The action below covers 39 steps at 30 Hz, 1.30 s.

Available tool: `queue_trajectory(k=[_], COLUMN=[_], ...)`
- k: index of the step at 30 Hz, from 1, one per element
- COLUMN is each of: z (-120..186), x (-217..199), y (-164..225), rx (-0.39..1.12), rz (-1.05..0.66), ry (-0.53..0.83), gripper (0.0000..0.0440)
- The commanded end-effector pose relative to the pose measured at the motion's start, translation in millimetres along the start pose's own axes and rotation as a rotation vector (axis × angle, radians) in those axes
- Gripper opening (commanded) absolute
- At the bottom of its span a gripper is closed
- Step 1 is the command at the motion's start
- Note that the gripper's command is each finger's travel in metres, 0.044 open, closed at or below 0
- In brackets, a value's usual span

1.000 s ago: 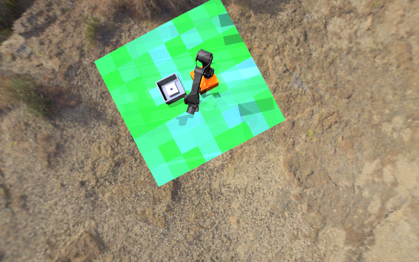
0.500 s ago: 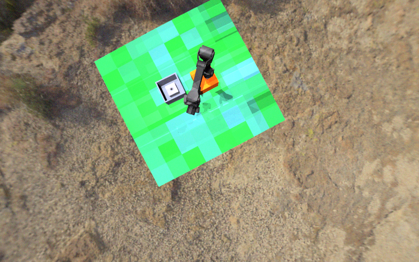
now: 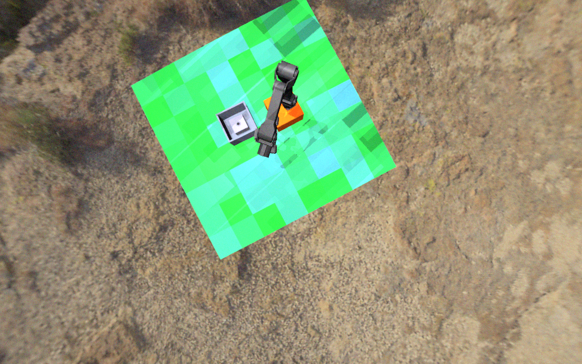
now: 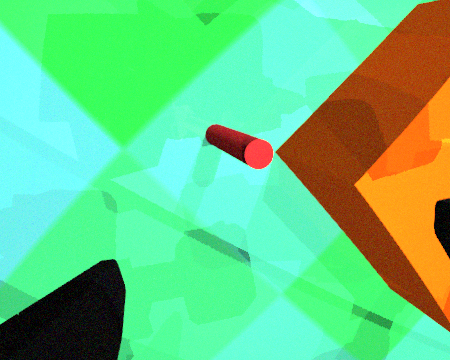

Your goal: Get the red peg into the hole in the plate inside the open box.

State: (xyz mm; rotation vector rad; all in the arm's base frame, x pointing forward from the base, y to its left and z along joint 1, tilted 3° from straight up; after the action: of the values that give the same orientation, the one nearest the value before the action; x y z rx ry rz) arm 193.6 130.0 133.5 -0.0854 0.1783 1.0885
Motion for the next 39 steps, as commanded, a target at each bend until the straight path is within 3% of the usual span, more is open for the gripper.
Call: queue_trajectory(k=[1,15,35,39], z=[-7.7,-54.3,-123.4,-131.8], x=[-5.8,-8.2,-0.4,-3.1], y=[2.8,4.4,1.2,3.1], rx=[0.028,0.059,0.002,0.006], rz=[-0.009,-0.046,-0.062,-0.053], ry=[0.033,0.114,0.104,0.110], gripper=[0.0440,0.0440,0.0440,0.0422])
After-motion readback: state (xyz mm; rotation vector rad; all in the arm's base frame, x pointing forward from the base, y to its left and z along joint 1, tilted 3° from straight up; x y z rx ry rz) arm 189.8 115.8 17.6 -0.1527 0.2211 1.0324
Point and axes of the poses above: the point midway between the two fingers, 35 mm back from their tips, its own z axis back along the fingers, its own x axis across the jaws, y = z × x, the point moved 3 cm from there along z, back along the fingers, and after that the axes turned 11 degrees about z, right-handed, at the moved point
